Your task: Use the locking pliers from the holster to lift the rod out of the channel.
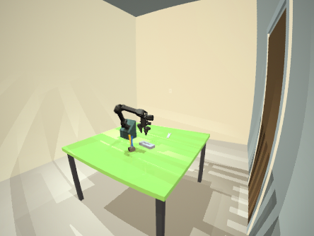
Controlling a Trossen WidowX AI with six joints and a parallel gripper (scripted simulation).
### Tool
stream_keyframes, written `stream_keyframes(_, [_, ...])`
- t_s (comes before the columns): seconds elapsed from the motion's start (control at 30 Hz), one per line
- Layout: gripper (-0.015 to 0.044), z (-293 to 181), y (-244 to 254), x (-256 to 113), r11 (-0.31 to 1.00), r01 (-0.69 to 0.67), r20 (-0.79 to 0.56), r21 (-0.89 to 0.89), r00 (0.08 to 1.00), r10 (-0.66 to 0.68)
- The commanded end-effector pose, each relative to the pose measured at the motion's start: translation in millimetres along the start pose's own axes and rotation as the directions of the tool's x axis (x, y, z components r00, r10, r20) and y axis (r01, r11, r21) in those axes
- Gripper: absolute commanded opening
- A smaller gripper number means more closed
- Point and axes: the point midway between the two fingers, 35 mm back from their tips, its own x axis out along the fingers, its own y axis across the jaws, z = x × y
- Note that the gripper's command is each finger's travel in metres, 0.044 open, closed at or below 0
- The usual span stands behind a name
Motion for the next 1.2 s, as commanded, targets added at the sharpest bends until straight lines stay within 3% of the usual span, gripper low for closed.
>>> stream_keyframes(0.0, [0.0440,-10.2,-9.1,-2.9,1.000,0.009,0.002,0.002,1.000,-0.009])
stream_keyframes(0.37, [0.0440,-68.4,-9.2,-2.8,1.000,0.009,0.000,0.002,1.000,-0.009])
stream_keyframes(1.17, [0.0440,-133.8,-9.3,5.4,1.000,0.010,-0.003,0.002,1.000,-0.010])
